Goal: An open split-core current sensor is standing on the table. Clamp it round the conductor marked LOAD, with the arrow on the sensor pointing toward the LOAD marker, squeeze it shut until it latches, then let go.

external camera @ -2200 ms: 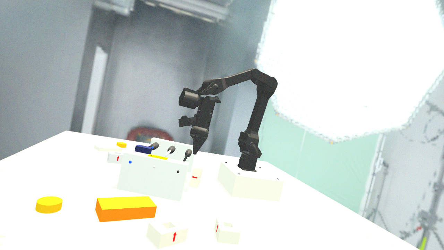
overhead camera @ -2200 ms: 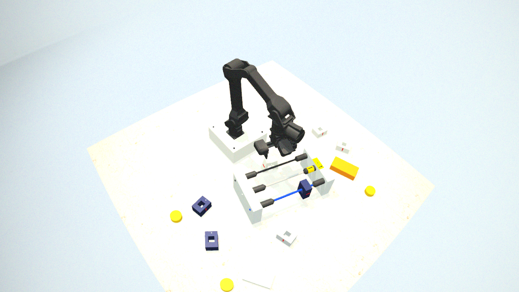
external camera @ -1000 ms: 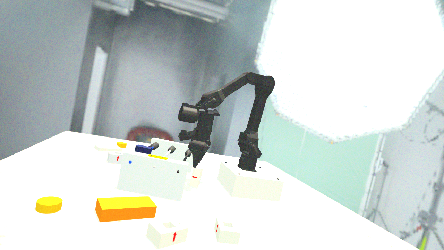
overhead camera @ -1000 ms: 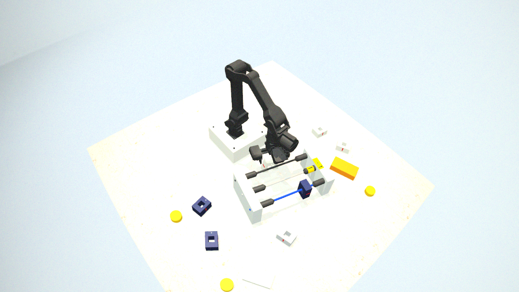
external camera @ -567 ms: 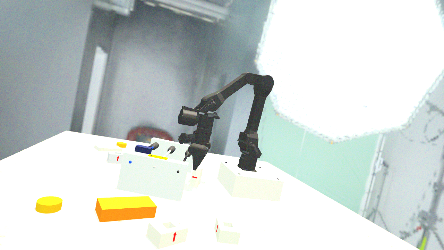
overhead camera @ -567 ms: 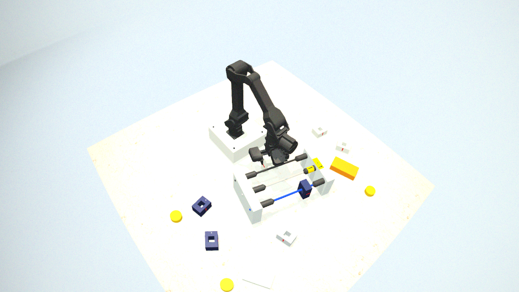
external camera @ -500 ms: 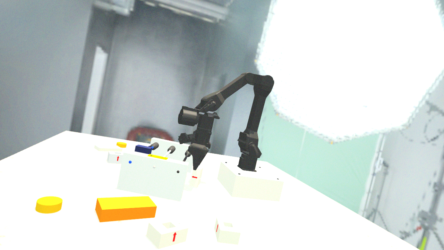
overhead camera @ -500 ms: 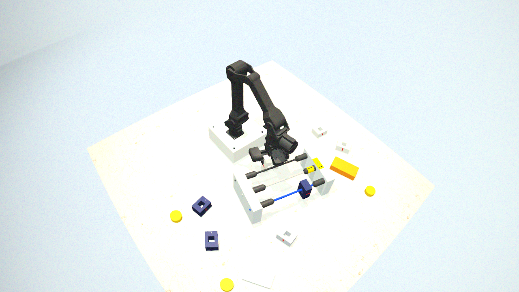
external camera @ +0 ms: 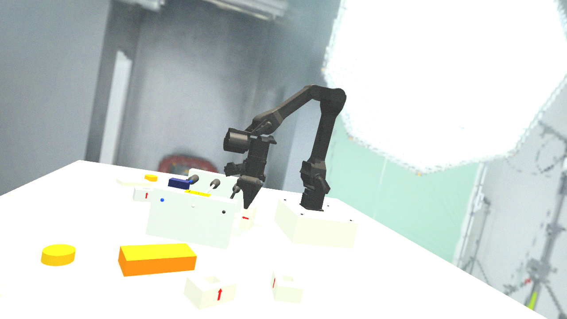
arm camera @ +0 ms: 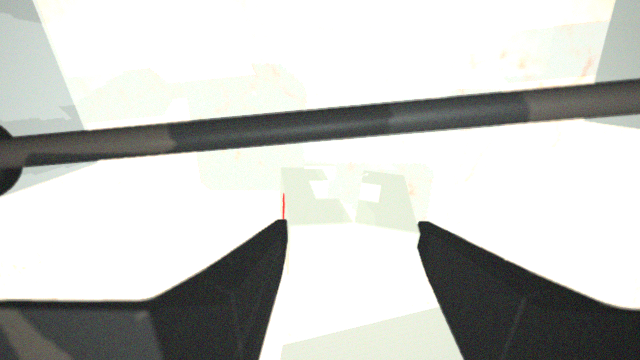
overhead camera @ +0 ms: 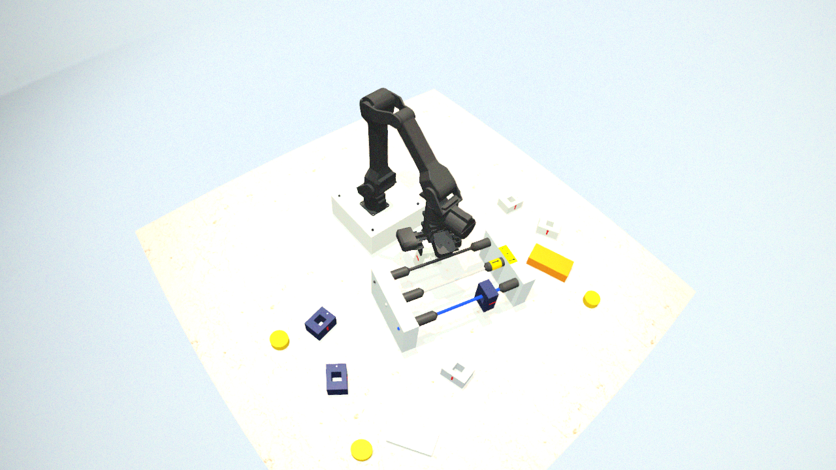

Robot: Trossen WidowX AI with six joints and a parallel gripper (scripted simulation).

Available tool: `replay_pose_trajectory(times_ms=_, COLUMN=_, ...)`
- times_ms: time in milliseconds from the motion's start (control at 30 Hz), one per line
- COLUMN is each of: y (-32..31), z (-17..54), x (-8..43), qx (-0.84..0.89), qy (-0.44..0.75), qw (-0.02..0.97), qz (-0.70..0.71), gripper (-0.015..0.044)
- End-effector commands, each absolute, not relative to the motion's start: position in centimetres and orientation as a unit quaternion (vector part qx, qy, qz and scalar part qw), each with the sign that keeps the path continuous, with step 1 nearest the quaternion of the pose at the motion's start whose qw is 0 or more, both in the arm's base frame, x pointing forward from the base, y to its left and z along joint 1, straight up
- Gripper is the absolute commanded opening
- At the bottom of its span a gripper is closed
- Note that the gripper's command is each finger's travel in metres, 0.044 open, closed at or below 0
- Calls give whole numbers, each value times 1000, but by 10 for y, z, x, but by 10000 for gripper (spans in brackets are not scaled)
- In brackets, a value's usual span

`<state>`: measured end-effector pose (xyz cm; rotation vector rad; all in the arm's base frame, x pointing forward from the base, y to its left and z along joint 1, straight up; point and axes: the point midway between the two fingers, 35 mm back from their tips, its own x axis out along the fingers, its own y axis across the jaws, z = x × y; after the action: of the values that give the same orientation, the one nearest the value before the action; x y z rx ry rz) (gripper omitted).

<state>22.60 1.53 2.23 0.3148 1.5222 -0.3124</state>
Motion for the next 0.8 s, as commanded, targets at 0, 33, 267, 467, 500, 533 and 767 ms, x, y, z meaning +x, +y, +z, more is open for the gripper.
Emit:
replay_pose_trajectory(times_ms=0, y=15, z=31, x=229, qx=142, qy=682, qw=703, qz=-140, gripper=123)
replay_pose_trajectory(times_ms=33, y=16, z=35, x=230, qx=142, qy=682, qw=703, qz=-140, gripper=97)
replay_pose_trajectory(times_ms=267, y=16, z=71, x=233, qx=142, qy=683, qw=703, qz=-141, gripper=0)
replay_pose_trajectory(times_ms=467, y=16, z=104, x=230, qx=142, qy=683, qw=702, qz=-141, gripper=0)
replay_pose_trajectory(times_ms=500, y=16, z=110, x=230, qx=142, qy=683, qw=702, qz=-142, gripper=0)
replay_pose_trajectory(times_ms=533, y=16, z=115, x=229, qx=142, qy=683, qw=702, qz=-142, gripper=0)
replay_pose_trajectory(times_ms=767, y=16, z=140, x=223, qx=142, qy=684, qw=701, qz=-142, gripper=0)
